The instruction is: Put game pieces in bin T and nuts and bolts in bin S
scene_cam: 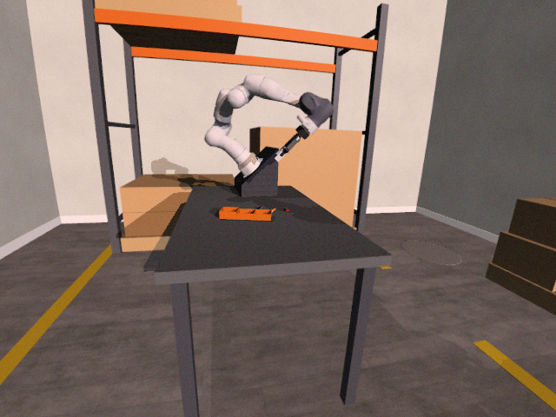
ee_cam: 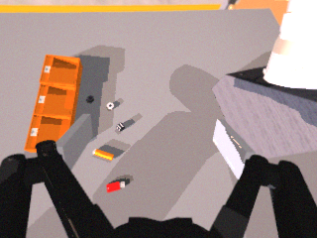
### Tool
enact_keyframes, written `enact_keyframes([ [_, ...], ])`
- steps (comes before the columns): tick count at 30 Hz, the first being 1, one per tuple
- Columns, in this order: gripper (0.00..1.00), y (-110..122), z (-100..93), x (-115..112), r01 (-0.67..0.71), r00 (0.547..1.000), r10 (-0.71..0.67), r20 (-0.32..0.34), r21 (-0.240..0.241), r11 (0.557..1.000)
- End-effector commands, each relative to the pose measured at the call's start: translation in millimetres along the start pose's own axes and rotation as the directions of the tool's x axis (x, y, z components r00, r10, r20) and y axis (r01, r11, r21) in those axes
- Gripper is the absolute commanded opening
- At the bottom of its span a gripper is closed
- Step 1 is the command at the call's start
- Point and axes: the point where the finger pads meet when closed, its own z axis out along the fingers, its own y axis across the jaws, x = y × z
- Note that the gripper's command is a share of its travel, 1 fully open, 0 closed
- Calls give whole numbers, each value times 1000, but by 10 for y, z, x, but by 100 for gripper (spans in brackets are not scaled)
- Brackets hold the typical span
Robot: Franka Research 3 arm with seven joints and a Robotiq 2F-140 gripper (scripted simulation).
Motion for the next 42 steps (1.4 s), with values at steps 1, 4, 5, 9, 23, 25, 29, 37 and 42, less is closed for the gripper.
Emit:
enact_keyframes([
  [1, 100, 0, -1, 0, 0, 1000, 0, 0, 0, 1000],
  [4, 100, 0, -1, 0, 0, 1000, 0, 0, 0, 1000],
  [5, 100, 0, -1, 0, 0, 1000, 0, 0, 0, 1000],
  [9, 100, 0, -1, 0, 0, 1000, 0, 0, 0, 1000],
  [23, 5, -57, 360, -341, 0, 1000, 0, 0, 0, 1000],
  [25, 5, -76, 480, -455, 0, 1000, 0, 0, 0, 1000],
  [29, 5, -84, 530, -502, 0, 1000, 0, 0, 0, 1000],
  [37, 5, -241, 649, -413, 236, 969, -236, 69, 4, 972],
  [42, 5, -300, 674, -410, 310, 945, -310, 107, 18, 951],
])
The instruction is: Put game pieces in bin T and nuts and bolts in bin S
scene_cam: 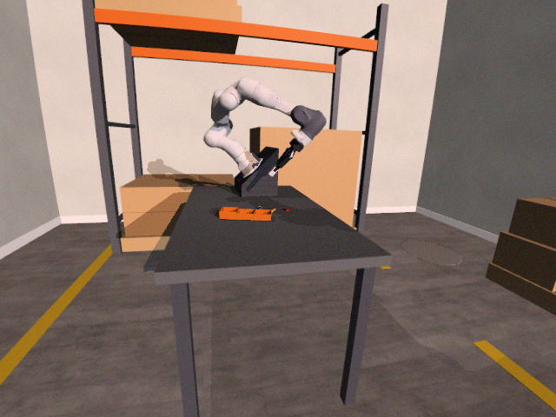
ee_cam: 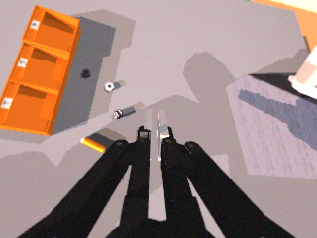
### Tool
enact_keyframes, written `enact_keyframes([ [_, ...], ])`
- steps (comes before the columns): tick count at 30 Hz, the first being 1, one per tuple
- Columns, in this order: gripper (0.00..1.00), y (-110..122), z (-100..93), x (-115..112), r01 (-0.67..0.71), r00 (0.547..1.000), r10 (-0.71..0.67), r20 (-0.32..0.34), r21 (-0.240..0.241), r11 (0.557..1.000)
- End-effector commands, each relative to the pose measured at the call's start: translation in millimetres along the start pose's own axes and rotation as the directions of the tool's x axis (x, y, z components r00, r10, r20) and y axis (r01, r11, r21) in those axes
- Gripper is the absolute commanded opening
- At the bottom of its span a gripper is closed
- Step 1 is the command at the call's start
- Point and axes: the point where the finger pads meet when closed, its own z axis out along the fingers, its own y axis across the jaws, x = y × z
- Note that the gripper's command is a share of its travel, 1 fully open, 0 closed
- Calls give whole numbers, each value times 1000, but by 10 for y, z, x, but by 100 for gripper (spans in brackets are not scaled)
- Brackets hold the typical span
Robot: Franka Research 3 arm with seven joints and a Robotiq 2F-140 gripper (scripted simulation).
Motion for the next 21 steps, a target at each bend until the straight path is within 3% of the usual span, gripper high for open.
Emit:
enact_keyframes([
  [1, 5, -70, 9, -31, 149, 988, -150, 41, 19, 989],
  [9, 5, -125, 30, -14, 243, 966, -245, 78, 39, 969],
  [21, 5, -228, 67, 26, 435, 884, -447, 140, 110, 894],
])
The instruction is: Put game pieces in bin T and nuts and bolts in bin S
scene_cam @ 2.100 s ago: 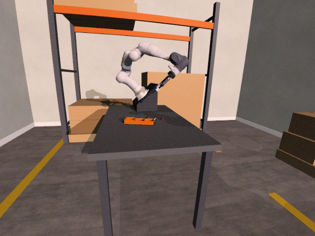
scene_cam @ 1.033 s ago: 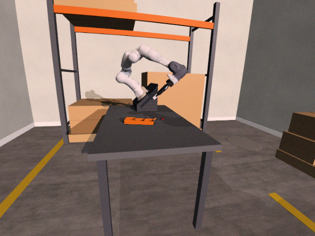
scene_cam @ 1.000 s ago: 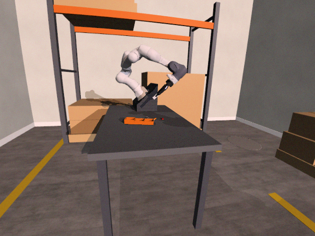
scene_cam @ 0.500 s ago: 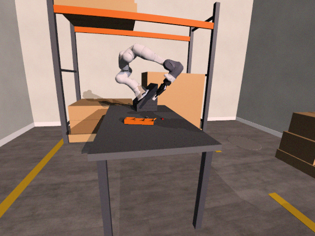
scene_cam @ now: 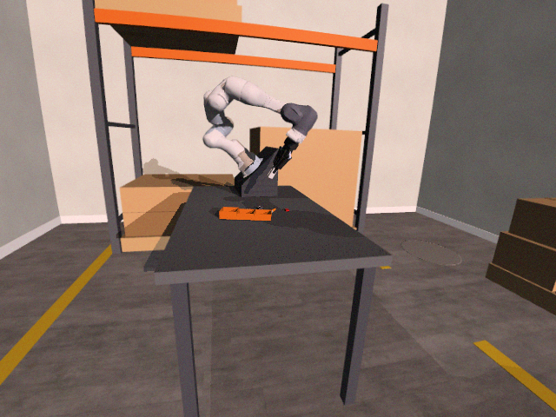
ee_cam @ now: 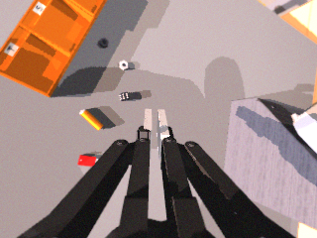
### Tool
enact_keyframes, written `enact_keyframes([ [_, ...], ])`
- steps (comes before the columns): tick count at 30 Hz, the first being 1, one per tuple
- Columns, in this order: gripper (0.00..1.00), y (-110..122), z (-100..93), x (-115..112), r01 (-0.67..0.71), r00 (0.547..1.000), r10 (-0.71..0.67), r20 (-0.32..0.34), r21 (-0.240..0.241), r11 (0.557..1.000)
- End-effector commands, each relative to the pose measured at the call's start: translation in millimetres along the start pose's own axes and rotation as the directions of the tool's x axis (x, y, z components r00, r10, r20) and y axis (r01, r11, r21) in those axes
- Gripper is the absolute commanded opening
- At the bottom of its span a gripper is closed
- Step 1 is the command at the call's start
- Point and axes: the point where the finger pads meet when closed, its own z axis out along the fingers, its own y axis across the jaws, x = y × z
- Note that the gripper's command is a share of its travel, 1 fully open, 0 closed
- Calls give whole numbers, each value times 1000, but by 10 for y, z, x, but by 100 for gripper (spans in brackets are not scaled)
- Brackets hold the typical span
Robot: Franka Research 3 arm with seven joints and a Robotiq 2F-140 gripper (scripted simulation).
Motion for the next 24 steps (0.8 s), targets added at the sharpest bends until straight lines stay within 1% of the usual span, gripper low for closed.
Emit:
enact_keyframes([
  [1, 5, -83, 4, 23, 150, 988, -151, 31, 32, 988],
  [3, 5, -83, 4, 23, 179, 983, -181, 41, 43, 983],
  [5, 5, -83, 4, 23, 179, 983, -181, 41, 43, 983],
  [6, 5, -83, 4, 23, 217, 974, -220, 48, 53, 975],
  [8, 5, -116, 16, 62, 245, 967, -249, 57, 67, 967],
  [12, 5, -116, 16, 62, 304, 948, -310, 69, 89, 949],
  [13, 5, -146, 25, 103, 315, 944, -323, 73, 100, 944],
  [18, 5, -146, 25, 103, 382, 916, -393, 82, 129, 915],
  [20, 5, -173, 32, 144, 404, 904, -419, 87, 150, 902],
  [22, 5, -173, 32, 144, 404, 904, -419, 87, 150, 902],
  [23, 5, -173, 32, 144, 438, 886, -455, 87, 165, 884],
  [24, 5, -173, 32, 144, 450, 879, -468, 87, 169, 877],
])
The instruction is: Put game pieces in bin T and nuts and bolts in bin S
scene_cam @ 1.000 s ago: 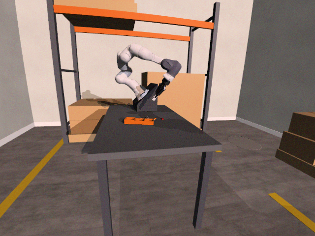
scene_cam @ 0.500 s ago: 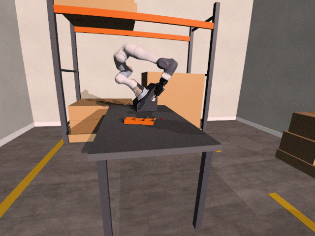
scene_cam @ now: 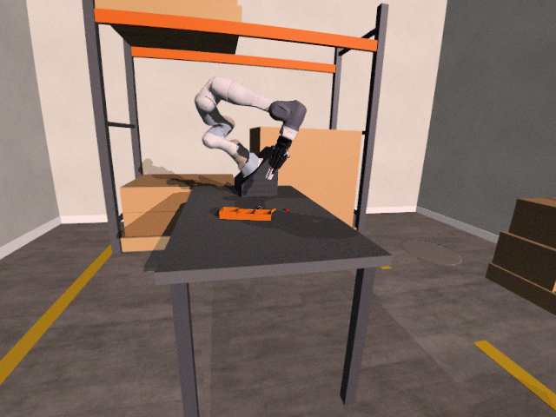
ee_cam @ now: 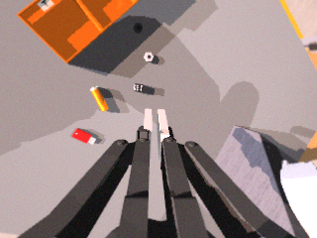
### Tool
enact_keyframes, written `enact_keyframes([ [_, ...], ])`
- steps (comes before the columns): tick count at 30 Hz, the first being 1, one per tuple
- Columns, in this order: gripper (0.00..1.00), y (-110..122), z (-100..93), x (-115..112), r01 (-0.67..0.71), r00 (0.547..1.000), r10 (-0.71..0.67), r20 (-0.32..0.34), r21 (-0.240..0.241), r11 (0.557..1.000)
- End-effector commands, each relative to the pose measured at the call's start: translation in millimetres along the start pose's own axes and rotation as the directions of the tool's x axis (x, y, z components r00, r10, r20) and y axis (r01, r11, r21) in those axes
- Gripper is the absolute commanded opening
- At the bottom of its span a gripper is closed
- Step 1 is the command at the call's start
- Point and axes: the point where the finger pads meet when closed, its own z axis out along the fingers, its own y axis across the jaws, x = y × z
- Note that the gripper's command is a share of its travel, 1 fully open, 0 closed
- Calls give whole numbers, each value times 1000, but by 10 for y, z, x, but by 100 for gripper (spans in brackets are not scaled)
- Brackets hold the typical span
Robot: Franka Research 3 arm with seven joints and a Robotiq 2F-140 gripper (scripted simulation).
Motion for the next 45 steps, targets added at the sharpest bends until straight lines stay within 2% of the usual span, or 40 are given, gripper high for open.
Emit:
enact_keyframes([
  [1, 5, -48, -9, 42, 150, 988, -150, 18, 41, 988],
  [13, 5, -53, -10, 137, 314, 947, -319, 26, 121, 942],
  [15, 5, -53, -10, 137, 314, 947, -319, 26, 121, 942],
  [16, 5, -53, -10, 137, 348, 935, -354, 24, 138, 927],
  [26, 5, -44, -17, 229, 470, 877, -481, -1, 206, 858],
  [30, 5, -44, -17, 229, 517, 849, -528, -12, 223, 826],
  [32, 5, -44, -17, 229, 517, 849, -528, -12, 223, 826],
  [33, 5, -34, -22, 273, 547, 829, -558, -25, 240, 802],
  [45, 5, -3, -34, 359, 667, 733, -674, -97, 300, 682],
])
